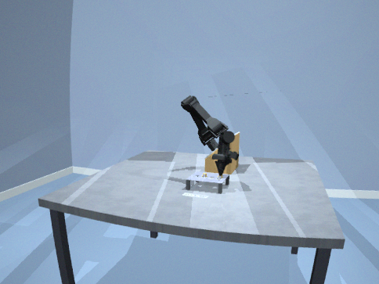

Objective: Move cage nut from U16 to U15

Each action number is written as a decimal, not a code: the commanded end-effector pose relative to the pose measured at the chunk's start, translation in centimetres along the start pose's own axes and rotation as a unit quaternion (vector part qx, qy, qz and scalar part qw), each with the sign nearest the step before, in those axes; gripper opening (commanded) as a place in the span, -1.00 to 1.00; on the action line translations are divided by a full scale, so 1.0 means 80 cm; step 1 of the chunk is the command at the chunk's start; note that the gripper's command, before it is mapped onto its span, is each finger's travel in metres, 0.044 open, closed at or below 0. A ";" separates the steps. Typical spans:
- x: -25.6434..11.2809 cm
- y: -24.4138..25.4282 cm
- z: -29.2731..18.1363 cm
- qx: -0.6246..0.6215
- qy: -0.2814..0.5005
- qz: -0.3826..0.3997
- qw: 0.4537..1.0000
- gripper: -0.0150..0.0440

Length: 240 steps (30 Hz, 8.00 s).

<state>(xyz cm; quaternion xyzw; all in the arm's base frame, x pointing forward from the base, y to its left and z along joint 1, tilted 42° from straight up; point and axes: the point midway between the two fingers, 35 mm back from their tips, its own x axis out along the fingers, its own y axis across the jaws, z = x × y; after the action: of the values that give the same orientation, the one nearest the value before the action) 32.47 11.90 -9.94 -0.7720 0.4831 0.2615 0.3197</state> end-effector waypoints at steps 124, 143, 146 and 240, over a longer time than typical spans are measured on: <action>0.004 -0.010 0.000 0.002 -0.002 0.097 0.995 -0.40; 0.003 -0.009 0.000 0.002 -0.002 0.097 0.995 -0.40; 0.003 -0.009 0.000 0.002 -0.002 0.097 0.995 -0.40; 0.006 -0.017 0.000 0.003 -0.002 0.147 0.989 -0.40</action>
<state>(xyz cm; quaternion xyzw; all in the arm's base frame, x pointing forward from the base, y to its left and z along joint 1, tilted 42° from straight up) 33.90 12.03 -9.93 -0.6941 0.5894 0.3046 0.2795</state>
